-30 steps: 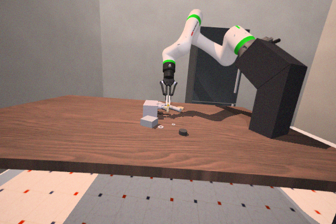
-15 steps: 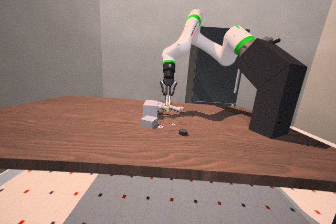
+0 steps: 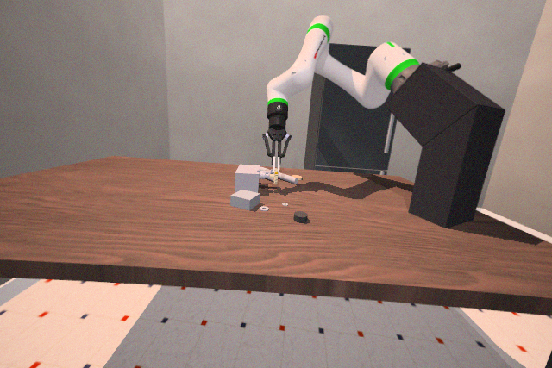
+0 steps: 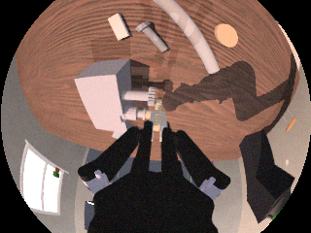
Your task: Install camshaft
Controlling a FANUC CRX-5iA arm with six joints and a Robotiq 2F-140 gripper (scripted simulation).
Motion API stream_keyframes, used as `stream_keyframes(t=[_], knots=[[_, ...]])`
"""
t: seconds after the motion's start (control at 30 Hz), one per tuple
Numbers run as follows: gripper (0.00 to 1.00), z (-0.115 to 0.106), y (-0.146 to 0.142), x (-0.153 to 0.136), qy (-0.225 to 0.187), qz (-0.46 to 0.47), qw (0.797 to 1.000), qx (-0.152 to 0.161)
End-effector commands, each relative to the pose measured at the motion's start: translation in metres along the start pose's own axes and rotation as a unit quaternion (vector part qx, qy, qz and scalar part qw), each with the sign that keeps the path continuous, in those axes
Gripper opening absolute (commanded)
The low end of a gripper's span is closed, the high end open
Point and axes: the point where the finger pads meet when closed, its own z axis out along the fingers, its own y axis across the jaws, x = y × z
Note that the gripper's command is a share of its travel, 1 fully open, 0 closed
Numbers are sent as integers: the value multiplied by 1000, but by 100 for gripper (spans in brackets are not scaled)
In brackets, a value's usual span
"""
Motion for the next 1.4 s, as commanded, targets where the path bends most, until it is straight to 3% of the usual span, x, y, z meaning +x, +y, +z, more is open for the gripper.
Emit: stream_keyframes(t=[0.0, 1.37], knots=[[14, 0, -1, 0, 0, 0, 1000, 1], [14, -1, -15, 0, 0, 0, 1000, 1]])
